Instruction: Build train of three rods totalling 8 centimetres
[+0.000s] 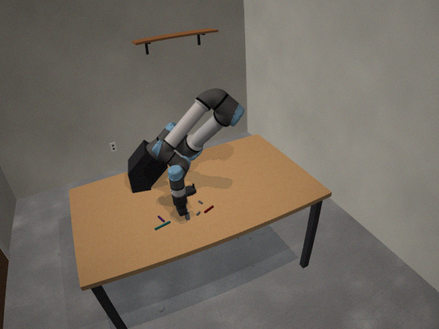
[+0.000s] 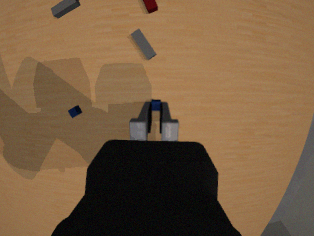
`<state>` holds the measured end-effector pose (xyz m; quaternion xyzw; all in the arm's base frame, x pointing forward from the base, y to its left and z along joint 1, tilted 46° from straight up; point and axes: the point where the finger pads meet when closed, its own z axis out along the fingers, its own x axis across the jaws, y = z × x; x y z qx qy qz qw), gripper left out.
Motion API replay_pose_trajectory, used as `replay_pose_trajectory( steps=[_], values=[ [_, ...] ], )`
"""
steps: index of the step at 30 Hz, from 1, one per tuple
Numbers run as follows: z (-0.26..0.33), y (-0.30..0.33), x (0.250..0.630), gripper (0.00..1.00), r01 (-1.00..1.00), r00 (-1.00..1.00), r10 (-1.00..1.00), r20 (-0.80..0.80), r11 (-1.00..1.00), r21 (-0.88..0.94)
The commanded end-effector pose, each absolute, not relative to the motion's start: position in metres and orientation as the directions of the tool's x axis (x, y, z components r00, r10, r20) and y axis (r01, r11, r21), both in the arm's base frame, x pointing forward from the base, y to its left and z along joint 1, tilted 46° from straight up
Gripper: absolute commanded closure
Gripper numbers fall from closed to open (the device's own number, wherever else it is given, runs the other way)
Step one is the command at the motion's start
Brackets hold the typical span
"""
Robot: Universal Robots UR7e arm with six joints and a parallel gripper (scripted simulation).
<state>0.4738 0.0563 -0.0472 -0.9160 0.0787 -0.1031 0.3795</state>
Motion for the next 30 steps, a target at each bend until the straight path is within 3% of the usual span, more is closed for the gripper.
replay_pose_trajectory(
  steps=[1, 30],
  values=[
    [-0.041, 0.05, 0.472, 0.76, -0.066, 0.966, -0.223, 0.131, -0.7, -0.711],
    [0.021, -0.011, 0.45, 0.76, -0.066, 0.966, -0.223, 0.131, -0.7, -0.711]
  ],
)
